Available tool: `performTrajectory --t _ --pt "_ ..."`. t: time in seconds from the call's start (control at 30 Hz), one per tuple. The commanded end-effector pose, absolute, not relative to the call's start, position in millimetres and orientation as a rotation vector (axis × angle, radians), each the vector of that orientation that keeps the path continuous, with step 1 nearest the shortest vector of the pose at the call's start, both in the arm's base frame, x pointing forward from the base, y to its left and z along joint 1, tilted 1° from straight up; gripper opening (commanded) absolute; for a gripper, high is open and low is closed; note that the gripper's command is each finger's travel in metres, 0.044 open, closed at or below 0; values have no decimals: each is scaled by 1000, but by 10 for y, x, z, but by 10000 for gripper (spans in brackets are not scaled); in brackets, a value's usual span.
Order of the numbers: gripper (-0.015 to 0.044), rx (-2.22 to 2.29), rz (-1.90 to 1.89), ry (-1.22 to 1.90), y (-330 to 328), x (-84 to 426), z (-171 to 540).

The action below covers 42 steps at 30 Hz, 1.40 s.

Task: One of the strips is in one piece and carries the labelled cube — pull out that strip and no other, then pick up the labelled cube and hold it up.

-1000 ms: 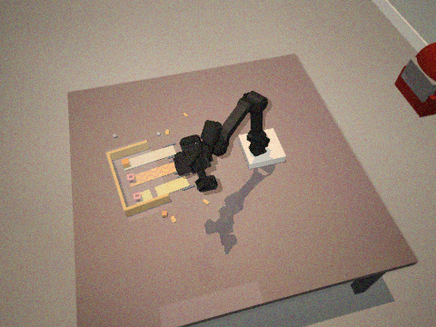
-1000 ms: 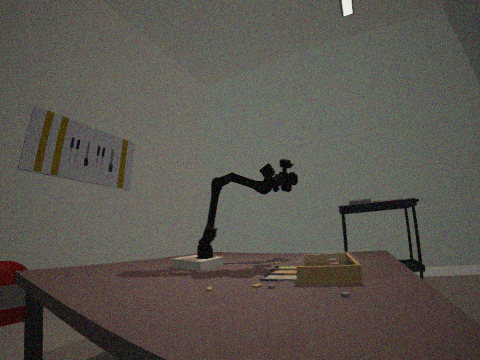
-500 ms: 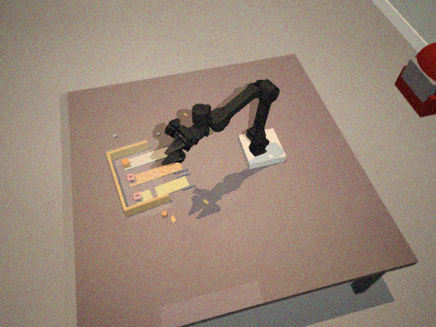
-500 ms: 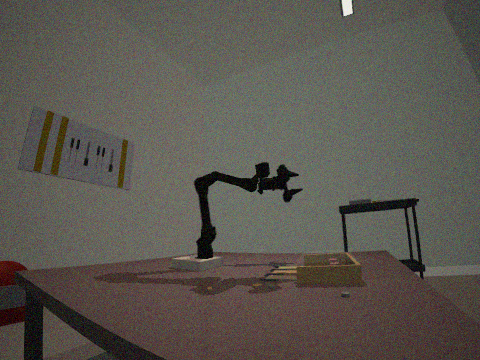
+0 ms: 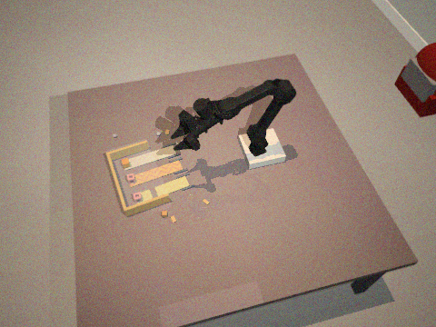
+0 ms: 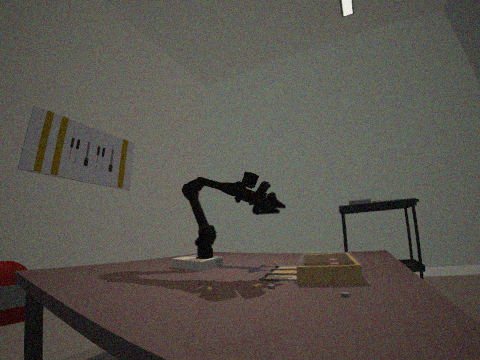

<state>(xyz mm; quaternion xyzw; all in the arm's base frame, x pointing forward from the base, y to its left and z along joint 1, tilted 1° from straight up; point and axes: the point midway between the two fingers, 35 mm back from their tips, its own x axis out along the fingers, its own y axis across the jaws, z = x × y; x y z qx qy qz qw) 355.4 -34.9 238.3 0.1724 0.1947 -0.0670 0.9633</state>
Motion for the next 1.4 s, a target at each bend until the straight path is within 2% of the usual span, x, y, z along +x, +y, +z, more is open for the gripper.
performTrajectory --t 0.0,0.47,0.63,0.97,1.23,1.37 --pt "400 76 -226 569 -679 3105 1915" --pt "400 58 -230 582 -698 3074 1887" --pt "269 34 -228 676 -756 3165 1813" --pt "6 -9 -164 1120 -973 3559 1381" --pt "0 13 -73 1465 -1064 3761 927" --pt "0 19 -54 1526 -1071 3780 837"
